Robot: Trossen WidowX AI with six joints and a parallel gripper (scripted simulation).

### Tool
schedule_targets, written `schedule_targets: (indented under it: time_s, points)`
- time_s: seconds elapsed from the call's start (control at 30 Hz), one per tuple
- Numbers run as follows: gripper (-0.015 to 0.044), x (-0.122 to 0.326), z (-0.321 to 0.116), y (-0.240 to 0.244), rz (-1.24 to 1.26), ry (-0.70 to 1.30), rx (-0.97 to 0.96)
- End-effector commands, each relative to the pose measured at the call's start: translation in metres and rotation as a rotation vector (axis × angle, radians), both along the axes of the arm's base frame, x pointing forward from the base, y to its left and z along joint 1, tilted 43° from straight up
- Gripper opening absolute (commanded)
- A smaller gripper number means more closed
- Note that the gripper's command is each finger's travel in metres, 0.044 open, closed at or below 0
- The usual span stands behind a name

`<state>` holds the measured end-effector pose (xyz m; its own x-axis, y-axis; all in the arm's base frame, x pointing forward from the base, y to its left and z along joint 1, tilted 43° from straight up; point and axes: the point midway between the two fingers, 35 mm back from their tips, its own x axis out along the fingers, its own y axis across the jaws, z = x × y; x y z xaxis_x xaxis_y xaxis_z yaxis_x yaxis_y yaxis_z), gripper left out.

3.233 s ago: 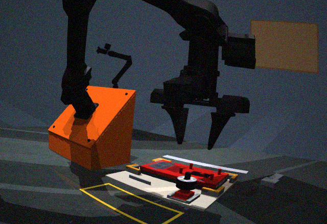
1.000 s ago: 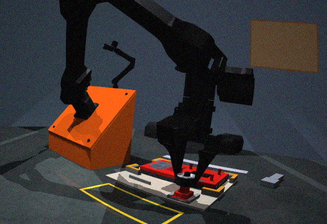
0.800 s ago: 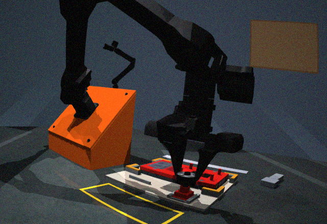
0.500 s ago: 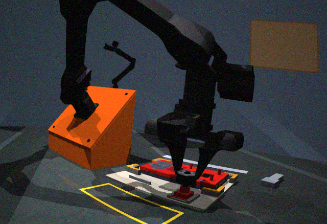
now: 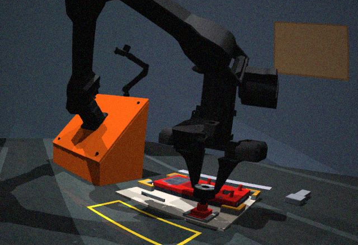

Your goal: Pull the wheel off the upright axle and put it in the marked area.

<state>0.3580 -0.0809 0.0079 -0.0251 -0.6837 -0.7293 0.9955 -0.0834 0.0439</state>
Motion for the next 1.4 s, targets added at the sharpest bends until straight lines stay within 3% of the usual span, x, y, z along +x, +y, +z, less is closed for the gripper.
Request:
schedule_targets:
  time_s: [0.0,1.37]
  points:
    - [0.0000,0.0008,0.0021,0.0031,0.001,-0.006,0.001]
    - [0.0000,0.0009,0.0119,0.0125,0.005,-0.006,0.000]
